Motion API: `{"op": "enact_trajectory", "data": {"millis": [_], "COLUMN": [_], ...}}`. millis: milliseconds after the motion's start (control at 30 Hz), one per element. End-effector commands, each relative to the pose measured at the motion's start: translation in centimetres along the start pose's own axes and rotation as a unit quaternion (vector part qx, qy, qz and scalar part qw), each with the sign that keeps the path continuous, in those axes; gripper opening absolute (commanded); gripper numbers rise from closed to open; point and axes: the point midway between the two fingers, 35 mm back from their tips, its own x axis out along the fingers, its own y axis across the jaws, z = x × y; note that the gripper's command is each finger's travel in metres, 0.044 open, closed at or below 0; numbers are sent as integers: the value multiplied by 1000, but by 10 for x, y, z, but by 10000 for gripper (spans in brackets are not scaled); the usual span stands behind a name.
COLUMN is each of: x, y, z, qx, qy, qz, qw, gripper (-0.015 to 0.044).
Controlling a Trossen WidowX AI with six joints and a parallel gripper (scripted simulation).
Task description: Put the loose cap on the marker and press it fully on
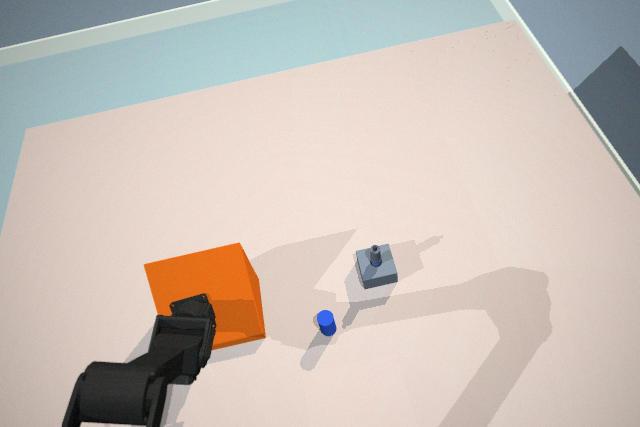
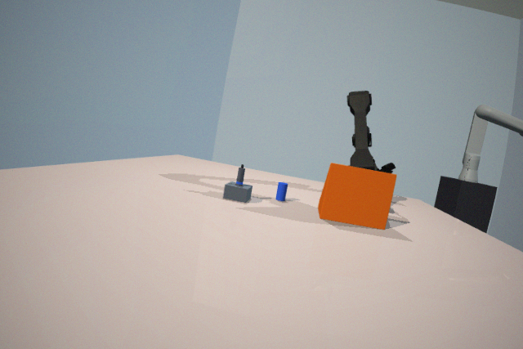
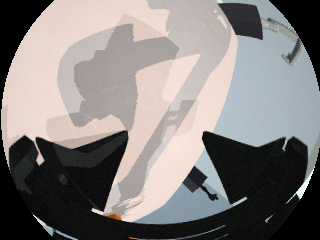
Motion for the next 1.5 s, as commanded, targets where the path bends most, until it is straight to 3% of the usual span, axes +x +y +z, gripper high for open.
{"op": "enact_trajectory", "data": {"millis": [0, 167, 333, 667, 1133, 1467], "x": [-1, -30, -81, -142, -206, -244], "y": [1, 37, 101, 217, 326, 339], "z": [1, 25, 48, 25, -110, -236], "qx": [0, 6, 19, 44, 12, -16], "qy": [-2, -51, -110, -94, 42, 34], "qz": [1, 57, 163, 315, 338, 292], "qw": [1000, 997, 980, 943, 940, 956], "gripper": [374, 243, 243, 243, 243, 243]}}
